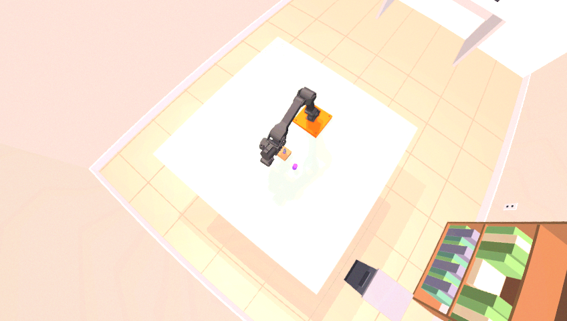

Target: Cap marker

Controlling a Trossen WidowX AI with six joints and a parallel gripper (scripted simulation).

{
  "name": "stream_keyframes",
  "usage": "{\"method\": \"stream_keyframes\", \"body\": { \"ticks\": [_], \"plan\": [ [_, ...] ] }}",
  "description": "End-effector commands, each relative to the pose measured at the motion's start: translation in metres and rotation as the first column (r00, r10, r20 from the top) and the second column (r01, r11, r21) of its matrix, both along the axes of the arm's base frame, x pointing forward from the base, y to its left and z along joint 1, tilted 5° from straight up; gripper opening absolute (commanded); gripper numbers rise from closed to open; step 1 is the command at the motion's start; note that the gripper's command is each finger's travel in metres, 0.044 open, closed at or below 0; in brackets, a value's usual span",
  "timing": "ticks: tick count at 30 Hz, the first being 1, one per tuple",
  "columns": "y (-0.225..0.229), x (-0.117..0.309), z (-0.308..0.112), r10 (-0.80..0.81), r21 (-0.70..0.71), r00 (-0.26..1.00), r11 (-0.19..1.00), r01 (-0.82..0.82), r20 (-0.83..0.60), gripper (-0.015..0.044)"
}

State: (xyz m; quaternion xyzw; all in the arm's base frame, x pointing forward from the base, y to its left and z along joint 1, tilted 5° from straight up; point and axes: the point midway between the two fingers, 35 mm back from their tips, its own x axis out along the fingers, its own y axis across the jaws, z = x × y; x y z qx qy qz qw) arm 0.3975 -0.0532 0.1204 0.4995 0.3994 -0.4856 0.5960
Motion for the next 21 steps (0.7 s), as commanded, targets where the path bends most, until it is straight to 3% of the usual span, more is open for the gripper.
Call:
{"method": "stream_keyframes", "body": {
  "ticks": [1,7,13,17,21],
  "plan": [
    [0.071,-0.011,0.008,0.205,0.045,0.974,0.978,-0.201,-0.100,0.0243],
    [0.143,-0.039,0.020,0.411,0.099,0.889,0.912,-0.399,-0.203,0.0243],
    [0.145,-0.036,0.018,0.413,0.100,0.888,0.911,-0.401,-0.204,0.0243],
    [0.143,-0.035,-0.013,0.413,0.099,0.888,0.911,-0.401,-0.204,0.0243],
    [0.143,-0.035,-0.015,0.413,0.099,0.888,0.911,-0.401,-0.204,0.0243]
  ]
}}
